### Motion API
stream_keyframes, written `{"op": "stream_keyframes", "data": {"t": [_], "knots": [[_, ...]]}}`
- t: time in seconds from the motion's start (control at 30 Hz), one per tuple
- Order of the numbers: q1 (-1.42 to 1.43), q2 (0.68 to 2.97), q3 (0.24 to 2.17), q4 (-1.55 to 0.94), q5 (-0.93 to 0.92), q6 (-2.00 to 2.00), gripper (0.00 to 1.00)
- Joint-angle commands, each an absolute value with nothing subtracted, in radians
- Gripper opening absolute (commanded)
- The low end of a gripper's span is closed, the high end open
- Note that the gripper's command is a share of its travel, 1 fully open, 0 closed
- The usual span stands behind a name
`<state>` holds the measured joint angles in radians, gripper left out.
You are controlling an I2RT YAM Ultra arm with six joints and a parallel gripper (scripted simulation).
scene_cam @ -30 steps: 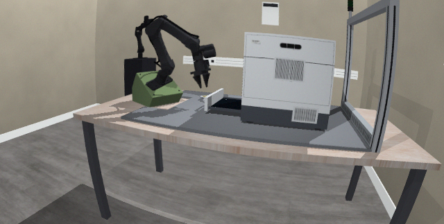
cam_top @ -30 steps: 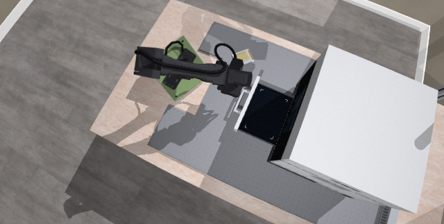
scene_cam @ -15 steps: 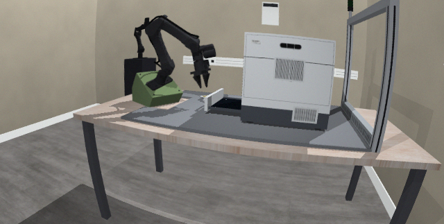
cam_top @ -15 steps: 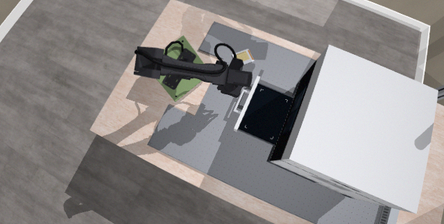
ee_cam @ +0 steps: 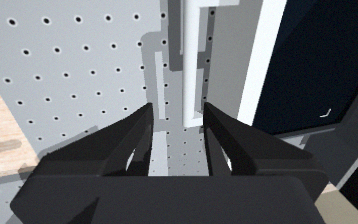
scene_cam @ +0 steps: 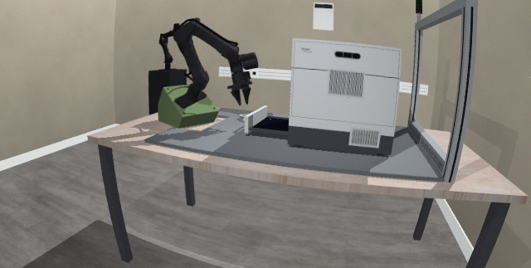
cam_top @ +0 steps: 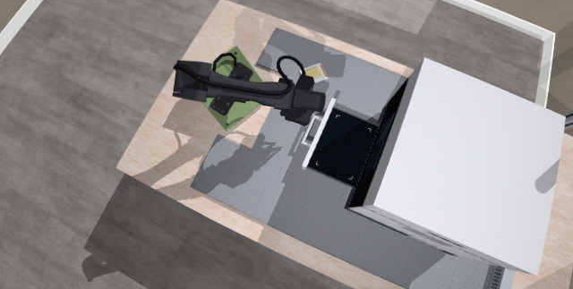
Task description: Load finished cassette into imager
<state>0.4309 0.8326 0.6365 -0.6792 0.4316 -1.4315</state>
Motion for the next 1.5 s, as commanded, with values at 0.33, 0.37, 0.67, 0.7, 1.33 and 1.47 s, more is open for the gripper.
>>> {"op": "stream_keyframes", "data": {"t": [0.33,0.37,0.67,0.7,1.33,1.47], "knots": [[0.533,0.85,0.645,-0.737,0.505,-1.013,0.35],[0.534,0.856,0.65,-0.742,0.507,-0.976,0.35],[0.542,0.908,0.693,-0.79,0.518,-0.709,0.35],[0.541,0.914,0.698,-0.795,0.517,-0.675,0.35],[0.484,1.003,0.789,-0.891,0.447,-0.102,0.35],[0.469,1.017,0.807,-0.908,0.422,0.02,0.35]]}}
